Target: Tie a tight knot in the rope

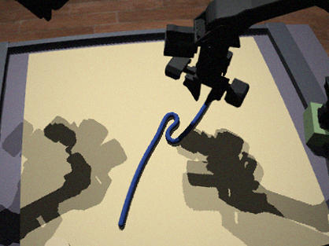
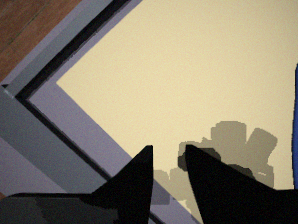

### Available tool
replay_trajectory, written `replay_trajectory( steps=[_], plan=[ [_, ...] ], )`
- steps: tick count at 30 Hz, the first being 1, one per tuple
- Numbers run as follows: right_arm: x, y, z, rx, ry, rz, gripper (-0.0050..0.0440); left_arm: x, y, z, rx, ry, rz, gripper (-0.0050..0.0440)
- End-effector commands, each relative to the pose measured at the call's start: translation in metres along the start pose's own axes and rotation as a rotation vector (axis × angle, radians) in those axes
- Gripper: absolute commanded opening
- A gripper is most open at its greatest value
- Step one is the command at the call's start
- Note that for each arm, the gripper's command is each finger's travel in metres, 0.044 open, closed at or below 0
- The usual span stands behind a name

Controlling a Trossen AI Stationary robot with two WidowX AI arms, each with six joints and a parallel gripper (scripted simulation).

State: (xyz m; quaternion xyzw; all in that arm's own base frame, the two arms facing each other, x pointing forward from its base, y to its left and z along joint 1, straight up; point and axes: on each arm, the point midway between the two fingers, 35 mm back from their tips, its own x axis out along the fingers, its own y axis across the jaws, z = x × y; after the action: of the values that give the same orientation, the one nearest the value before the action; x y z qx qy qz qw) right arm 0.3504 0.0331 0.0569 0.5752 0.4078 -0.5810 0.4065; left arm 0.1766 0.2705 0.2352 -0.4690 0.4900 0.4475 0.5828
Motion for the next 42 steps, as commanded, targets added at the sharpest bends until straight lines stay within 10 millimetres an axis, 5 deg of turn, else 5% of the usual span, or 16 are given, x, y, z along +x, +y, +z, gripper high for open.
replay_trajectory(
  steps=[1,19,30,36,42],
  plan=[
    [-0.005,0.003,0.011,0.002,0.016,0.029,0.01,-0.007,-0.001,-0.001,-0.001,-0.019,-0.012,0.01],
    [0.015,0.002,0.055,0.006,0.013,0.029,0.01,-0.007,-0.001,-0.001,-0.001,-0.019,-0.012,0.01],
    [0.017,0.002,0.056,0.006,0.012,0.029,0.01,-0.007,-0.001,-0.001,-0.001,-0.019,-0.012,0.01],
    [0.04,0.003,0.056,0.006,0.012,0.029,0.01,-0.007,-0.001,-0.001,-0.001,-0.019,-0.012,0.01],
    [0.041,0.003,0.056,0.006,0.012,0.029,0.01,-0.007,-0.001,-0.001,-0.001,-0.019,-0.012,0.01]
  ],
)
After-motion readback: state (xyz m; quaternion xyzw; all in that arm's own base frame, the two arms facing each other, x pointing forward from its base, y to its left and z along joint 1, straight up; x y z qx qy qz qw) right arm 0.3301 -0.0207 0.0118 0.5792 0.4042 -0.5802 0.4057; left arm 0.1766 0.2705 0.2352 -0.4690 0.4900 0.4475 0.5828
